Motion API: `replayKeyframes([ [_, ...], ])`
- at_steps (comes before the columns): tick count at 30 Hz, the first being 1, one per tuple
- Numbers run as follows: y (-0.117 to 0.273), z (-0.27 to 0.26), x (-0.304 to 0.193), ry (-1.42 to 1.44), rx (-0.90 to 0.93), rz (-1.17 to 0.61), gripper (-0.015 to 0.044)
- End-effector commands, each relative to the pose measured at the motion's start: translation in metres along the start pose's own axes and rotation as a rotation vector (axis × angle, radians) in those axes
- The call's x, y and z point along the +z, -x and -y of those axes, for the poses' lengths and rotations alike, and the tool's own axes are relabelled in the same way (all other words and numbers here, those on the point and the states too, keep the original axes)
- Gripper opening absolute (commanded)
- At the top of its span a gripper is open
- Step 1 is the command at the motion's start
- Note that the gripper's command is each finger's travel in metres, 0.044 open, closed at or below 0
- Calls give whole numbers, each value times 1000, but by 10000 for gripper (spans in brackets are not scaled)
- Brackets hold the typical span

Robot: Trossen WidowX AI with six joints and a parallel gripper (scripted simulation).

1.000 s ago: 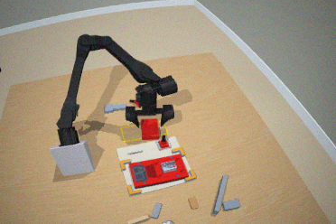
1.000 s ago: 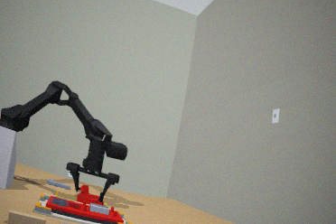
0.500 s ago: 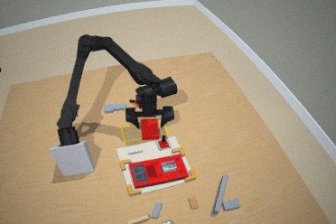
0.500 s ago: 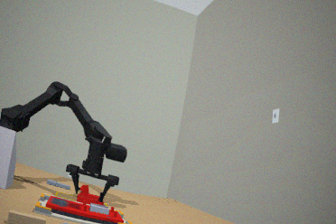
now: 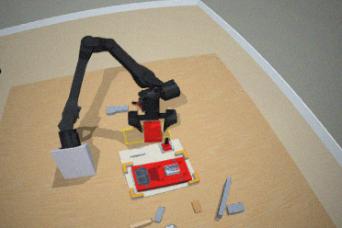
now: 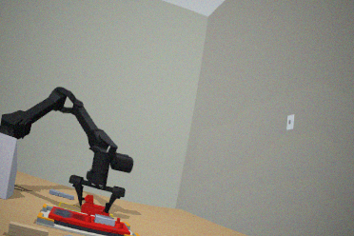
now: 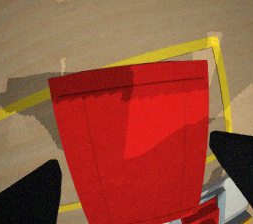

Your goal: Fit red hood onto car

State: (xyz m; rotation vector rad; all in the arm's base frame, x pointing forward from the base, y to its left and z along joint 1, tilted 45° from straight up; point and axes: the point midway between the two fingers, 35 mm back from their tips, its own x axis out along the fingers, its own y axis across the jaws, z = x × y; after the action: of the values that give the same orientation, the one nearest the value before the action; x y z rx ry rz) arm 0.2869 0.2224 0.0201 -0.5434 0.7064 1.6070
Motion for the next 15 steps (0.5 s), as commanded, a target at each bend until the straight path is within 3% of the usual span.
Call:
replayKeyframes([
  [1,-3,0,-1,-3,0,-4,440],
  [4,-5,0,-1,-3,0,-3,440],
  [9,-2,0,0,0,0,0,309],
  [15,-2,0,0,0,0,0,269],
])
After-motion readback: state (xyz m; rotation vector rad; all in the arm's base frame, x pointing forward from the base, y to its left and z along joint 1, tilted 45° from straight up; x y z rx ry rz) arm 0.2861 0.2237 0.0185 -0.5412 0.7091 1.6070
